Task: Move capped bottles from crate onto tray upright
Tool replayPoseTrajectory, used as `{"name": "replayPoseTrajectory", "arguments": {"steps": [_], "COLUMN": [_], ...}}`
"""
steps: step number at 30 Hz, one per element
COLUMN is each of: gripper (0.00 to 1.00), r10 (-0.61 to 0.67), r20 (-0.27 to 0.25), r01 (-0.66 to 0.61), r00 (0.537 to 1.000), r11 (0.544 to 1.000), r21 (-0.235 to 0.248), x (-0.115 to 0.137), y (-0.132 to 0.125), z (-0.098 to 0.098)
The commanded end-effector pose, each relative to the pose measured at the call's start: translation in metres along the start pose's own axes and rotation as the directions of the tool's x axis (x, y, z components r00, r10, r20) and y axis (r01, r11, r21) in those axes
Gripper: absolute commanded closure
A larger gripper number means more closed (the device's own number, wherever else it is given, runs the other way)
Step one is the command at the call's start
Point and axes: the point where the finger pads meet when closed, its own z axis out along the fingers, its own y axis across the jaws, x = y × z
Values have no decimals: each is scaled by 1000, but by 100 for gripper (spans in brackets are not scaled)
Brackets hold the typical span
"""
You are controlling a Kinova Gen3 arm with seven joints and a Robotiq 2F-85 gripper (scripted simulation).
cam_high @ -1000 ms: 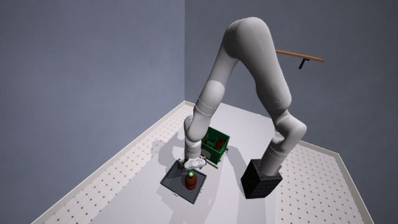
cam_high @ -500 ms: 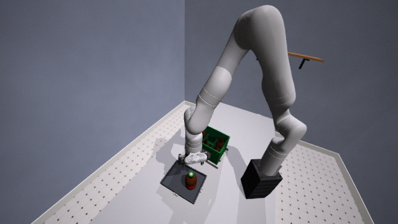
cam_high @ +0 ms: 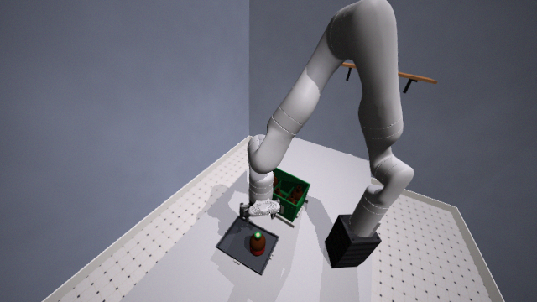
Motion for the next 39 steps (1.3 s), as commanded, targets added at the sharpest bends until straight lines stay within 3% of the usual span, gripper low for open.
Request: {"name": "replayPoseTrajectory", "arguments": {"steps": [1,39], "gripper": [0,0], "r10": [-4,-5], "r20": [-5,0], "r01": [4,5], "r00": [1000,1000], "r11": [1000,1000], "r21": [-15,-13], "x": [4,2], "y": [6,5], "z": [-13,-13]}}
